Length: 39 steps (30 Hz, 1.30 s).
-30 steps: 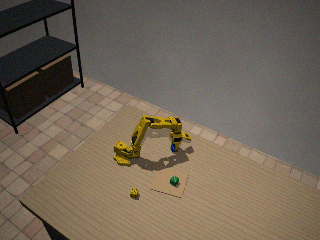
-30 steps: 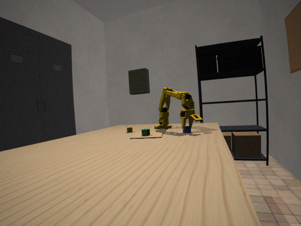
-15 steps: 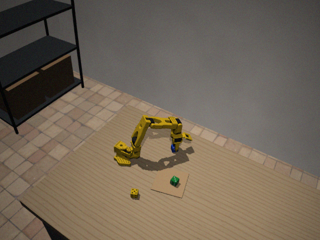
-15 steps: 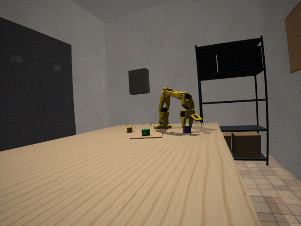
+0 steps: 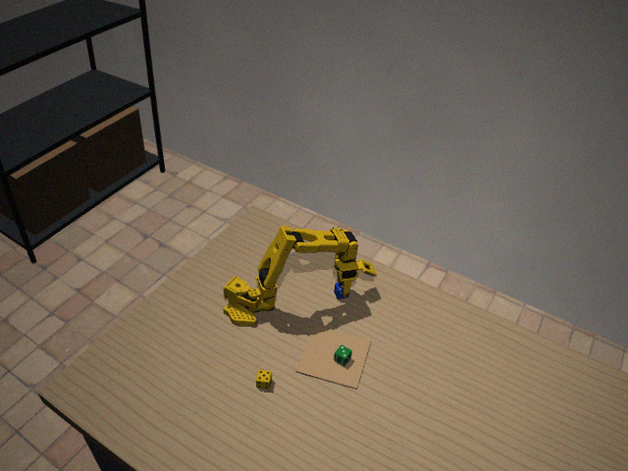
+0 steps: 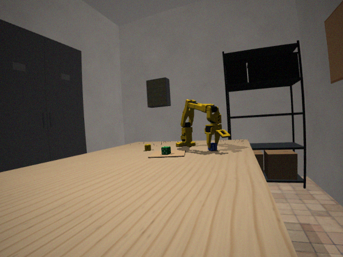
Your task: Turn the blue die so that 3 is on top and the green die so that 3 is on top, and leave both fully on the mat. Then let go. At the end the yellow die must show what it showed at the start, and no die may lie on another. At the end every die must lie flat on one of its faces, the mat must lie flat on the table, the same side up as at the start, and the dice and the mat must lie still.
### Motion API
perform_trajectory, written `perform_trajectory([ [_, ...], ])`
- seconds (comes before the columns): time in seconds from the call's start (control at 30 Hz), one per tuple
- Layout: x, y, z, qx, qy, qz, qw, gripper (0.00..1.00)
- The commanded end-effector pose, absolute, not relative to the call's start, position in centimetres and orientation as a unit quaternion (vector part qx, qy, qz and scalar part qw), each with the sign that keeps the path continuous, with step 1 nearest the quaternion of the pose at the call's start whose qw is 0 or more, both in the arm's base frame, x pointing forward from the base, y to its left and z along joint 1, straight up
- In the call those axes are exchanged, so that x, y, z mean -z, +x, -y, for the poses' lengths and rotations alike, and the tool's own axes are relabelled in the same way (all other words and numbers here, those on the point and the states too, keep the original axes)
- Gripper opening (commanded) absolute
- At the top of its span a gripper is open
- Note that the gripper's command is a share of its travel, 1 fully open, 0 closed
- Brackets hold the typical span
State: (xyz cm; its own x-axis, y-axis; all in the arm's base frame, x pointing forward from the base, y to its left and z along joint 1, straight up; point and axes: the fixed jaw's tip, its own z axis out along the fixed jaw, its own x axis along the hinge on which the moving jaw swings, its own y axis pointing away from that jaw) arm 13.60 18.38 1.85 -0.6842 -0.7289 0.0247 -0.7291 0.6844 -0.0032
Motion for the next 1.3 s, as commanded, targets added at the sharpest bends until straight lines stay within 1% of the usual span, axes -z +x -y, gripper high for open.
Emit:
perform_trajectory([
  [0.0, -4.1, 14.2, -19.1, 0.009, 0.396, 0.918, -0.018, 0.0],
  [0.47, -7.1, 13.8, -19.0, 0.01, 0.396, 0.918, -0.017, 0.0],
  [1.27, -7.2, 13.8, -19.0, 0.01, 0.396, 0.918, -0.017, 0.0],
])
